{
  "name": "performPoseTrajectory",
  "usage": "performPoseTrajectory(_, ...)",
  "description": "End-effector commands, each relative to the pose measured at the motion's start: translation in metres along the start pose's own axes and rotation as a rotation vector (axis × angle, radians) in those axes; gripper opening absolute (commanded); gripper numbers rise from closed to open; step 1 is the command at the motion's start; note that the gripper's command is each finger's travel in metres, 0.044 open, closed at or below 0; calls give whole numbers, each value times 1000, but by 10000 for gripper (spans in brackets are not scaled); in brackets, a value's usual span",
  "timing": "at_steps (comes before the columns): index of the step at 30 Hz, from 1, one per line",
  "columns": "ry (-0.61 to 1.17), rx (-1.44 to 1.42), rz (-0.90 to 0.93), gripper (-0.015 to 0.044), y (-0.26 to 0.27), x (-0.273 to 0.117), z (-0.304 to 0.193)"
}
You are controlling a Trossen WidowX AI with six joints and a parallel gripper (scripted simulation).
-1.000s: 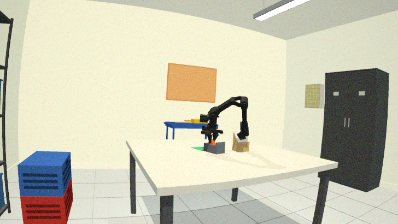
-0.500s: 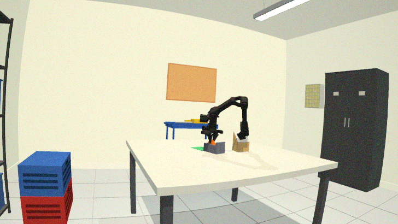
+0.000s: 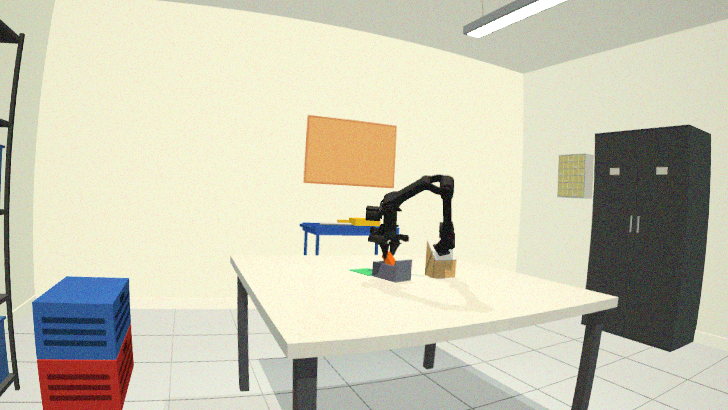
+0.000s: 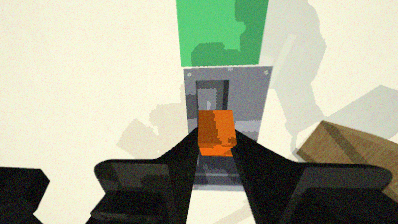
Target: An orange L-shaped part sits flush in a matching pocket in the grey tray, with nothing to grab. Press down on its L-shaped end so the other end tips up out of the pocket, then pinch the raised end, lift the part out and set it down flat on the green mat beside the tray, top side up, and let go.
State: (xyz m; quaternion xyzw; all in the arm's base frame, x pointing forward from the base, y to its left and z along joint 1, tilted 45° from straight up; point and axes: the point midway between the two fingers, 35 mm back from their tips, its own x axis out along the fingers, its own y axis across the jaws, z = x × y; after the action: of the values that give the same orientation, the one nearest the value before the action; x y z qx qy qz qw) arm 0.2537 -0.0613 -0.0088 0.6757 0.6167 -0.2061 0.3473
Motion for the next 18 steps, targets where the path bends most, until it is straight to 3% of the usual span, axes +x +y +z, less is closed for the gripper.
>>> performPoseTrajectory(1, -4, -6, 3, 0, 2, -9, 0)
performPoseTrajectory(18, -4, -4, 2, 0, 1, -36, 0)
